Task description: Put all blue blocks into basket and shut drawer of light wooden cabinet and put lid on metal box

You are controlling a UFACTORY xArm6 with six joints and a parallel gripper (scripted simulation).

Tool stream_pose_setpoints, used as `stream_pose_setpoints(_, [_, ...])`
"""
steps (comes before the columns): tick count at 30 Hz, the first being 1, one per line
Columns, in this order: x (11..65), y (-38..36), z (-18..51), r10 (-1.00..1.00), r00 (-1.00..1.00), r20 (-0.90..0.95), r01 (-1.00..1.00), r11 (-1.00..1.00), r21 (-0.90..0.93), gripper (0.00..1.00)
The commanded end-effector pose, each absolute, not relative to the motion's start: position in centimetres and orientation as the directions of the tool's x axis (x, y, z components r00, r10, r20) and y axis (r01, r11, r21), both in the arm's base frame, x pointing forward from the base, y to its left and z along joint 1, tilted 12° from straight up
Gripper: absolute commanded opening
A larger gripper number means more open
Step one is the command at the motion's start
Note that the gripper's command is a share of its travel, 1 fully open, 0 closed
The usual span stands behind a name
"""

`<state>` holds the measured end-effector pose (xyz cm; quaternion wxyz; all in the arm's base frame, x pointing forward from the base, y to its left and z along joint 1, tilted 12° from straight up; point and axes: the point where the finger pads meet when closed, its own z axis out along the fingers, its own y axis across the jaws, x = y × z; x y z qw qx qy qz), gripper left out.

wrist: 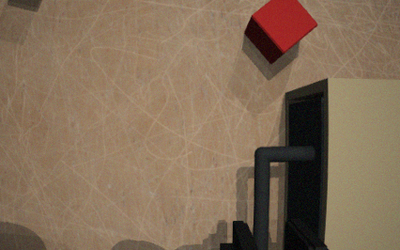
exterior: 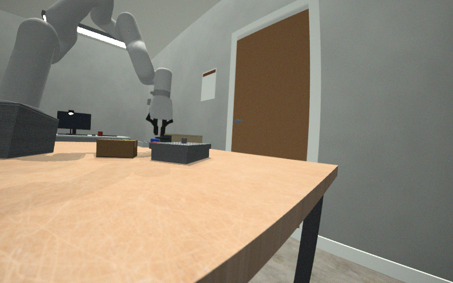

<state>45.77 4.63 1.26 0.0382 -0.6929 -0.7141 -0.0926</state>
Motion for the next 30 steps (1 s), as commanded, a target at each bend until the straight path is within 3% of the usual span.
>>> stream_pose_setpoints(1, [45.9,4.6,1.3,0.982,-0.037,0.183,0.996,0.022,0.083,0.24])
stream_pose_setpoints(30, [46.1,5.0,-0.7,0.982,-0.037,0.183,0.996,0.022,0.083,0.24])
